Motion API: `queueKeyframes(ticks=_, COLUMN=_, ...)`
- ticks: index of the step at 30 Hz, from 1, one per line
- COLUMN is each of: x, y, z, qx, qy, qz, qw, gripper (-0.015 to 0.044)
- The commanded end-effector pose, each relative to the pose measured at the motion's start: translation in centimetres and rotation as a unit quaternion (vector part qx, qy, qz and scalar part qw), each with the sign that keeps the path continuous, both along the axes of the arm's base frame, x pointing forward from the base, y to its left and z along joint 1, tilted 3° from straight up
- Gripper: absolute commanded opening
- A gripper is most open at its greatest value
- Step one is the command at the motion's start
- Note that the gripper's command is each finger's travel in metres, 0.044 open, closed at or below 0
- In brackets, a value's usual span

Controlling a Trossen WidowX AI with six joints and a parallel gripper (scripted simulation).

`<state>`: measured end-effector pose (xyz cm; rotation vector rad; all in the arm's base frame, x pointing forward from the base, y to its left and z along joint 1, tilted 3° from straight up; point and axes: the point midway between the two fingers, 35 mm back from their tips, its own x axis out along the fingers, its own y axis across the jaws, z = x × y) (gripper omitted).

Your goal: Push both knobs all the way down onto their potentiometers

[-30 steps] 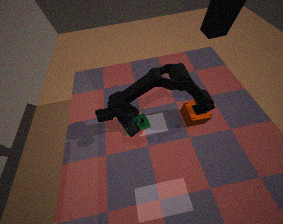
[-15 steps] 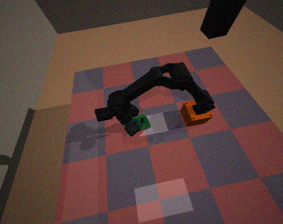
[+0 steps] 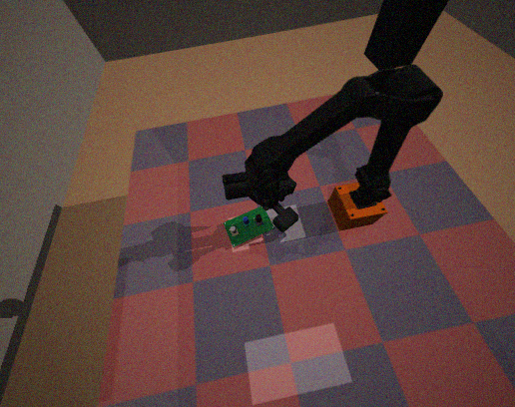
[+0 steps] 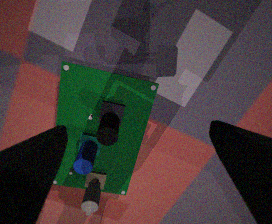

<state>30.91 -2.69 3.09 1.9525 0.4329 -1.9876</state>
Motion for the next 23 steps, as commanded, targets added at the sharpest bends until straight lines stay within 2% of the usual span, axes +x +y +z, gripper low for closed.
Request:
queueKeyframes(ticks=1, x=-4.9, y=0.1, z=-0.3, qx=0.001, qy=0.004, qz=0.002, qw=1.0, gripper=0.044)
queueKeyframes(ticks=4, x=-6.7, y=0.2, z=-0.5, qx=0.001, qy=0.004, qz=0.002, qw=1.0, gripper=0.044)
queueKeyframes(ticks=23, x=-6.7, y=0.2, z=-0.5, qx=0.001, qy=0.004, qz=0.002, qw=1.0, gripper=0.044)
